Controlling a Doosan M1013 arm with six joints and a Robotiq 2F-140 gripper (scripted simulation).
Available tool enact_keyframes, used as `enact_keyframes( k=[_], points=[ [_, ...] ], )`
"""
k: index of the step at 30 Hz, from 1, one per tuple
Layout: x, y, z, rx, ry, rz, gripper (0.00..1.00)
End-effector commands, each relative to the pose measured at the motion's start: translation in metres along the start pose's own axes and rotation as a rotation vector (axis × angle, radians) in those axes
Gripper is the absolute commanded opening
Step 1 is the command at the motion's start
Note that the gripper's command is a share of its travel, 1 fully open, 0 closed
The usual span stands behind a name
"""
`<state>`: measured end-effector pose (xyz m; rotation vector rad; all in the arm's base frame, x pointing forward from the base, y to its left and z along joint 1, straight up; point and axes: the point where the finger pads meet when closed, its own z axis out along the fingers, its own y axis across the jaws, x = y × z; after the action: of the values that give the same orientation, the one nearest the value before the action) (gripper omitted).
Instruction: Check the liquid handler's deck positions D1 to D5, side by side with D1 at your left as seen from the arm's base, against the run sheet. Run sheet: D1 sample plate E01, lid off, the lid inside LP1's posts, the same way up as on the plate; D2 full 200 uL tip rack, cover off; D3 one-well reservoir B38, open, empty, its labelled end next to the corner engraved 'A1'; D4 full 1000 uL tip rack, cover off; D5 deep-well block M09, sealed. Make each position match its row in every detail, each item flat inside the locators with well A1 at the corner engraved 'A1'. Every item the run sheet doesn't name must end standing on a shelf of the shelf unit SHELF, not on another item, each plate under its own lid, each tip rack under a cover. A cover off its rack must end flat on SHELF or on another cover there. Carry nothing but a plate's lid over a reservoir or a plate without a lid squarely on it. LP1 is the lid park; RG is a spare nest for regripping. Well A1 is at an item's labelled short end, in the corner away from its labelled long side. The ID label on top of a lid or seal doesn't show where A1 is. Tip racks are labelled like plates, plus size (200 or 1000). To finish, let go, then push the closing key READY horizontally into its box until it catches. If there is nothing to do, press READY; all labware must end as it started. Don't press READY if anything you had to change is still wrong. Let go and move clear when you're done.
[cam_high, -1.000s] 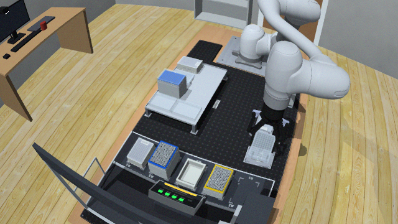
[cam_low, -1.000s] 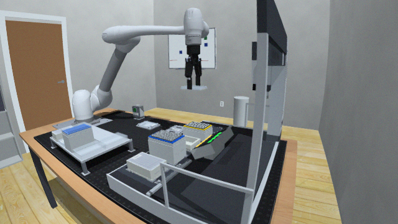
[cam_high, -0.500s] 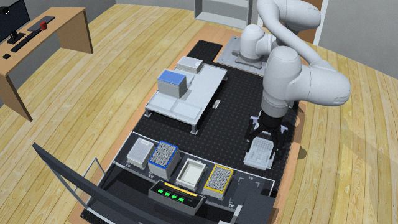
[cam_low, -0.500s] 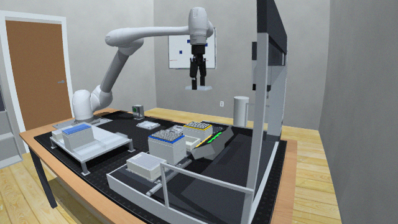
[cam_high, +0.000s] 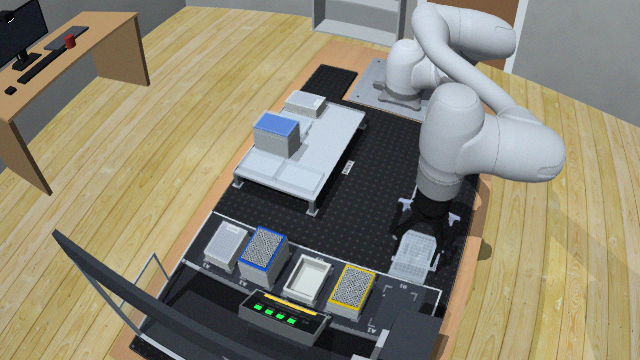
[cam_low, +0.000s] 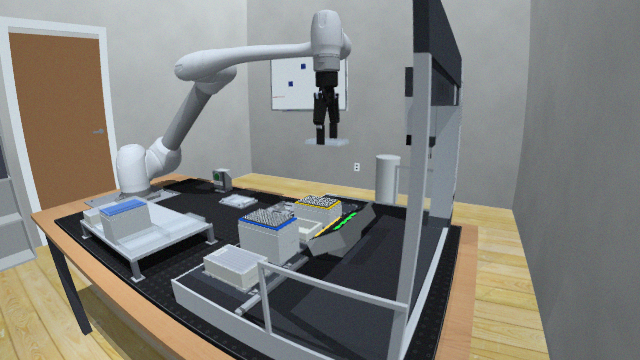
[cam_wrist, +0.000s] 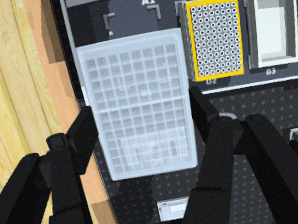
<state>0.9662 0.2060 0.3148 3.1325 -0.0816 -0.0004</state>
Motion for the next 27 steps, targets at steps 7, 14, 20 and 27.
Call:
enact_keyframes(
  k=[7, 14, 20, 27],
  points=[
    [0.021, 0.000, -0.001, 0.001, 0.001, 0.000, 0.10],
    [0.032, 0.000, -0.001, 0.001, 0.001, 0.000, 0.10],
    [0.032, 0.000, -0.001, 0.001, 0.001, 0.000, 0.10],
    [0.032, 0.000, -0.002, 0.001, 0.001, 0.000, 0.10]
  ],
)
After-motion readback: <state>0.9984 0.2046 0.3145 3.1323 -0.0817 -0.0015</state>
